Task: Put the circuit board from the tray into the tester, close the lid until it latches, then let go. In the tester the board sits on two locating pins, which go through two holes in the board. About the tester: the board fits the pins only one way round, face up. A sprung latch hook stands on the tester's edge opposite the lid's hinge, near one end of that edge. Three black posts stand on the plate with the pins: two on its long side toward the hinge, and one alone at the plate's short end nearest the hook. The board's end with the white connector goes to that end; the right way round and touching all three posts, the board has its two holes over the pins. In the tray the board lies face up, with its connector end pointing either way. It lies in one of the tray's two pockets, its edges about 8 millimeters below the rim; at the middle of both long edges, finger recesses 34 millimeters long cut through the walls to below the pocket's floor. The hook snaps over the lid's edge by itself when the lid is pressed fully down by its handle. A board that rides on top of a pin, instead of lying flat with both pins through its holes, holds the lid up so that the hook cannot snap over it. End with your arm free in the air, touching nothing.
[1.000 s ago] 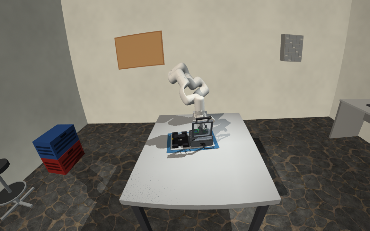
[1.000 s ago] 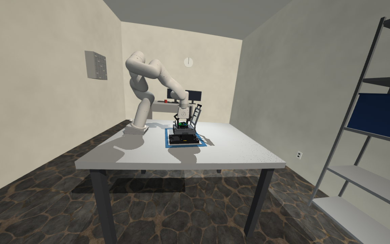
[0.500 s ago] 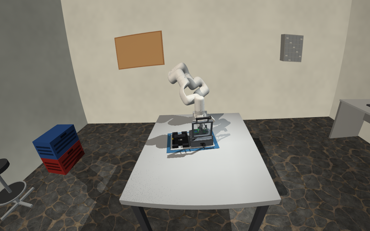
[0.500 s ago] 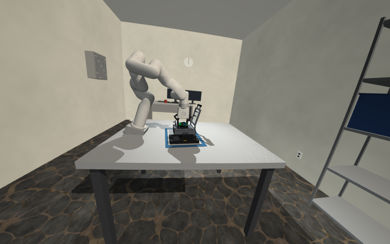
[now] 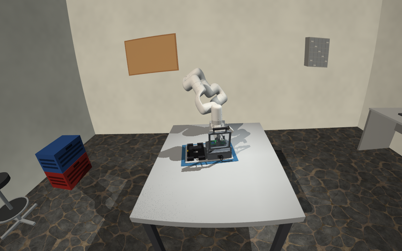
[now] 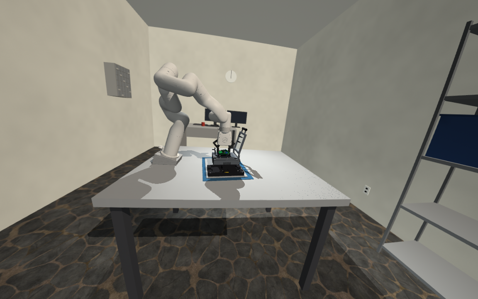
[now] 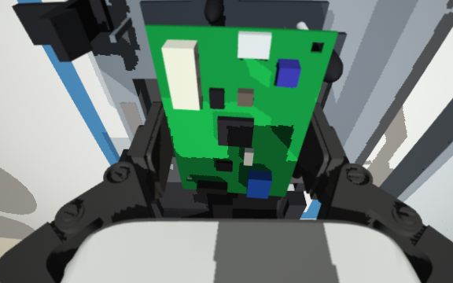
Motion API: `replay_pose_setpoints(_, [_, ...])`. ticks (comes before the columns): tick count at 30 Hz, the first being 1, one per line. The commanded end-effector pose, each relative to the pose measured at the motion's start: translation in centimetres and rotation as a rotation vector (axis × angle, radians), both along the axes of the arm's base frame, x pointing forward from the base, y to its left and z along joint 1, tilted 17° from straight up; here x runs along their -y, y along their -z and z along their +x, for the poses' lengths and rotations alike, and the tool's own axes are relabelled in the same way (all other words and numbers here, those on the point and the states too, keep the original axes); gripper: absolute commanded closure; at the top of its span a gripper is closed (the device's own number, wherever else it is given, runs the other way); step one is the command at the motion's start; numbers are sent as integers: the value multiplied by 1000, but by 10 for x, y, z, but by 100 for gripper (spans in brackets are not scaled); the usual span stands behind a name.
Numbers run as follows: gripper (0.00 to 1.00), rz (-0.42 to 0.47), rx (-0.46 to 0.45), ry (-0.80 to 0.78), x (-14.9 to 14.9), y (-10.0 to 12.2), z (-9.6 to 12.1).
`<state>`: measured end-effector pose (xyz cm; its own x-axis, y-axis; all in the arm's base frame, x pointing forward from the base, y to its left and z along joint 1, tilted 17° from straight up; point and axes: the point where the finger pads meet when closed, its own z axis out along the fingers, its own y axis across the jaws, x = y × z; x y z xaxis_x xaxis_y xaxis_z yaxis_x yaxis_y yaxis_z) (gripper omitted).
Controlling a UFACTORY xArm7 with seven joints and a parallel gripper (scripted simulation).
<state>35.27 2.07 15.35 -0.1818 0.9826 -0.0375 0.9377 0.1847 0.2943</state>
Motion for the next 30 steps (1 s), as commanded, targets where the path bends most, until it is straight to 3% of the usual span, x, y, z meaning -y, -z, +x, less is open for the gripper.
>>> replay_pose_setpoints(1, [21,0,3,0,0,0,0])
replay_pose_setpoints(30, [21,0,3,0,1,5,-1])
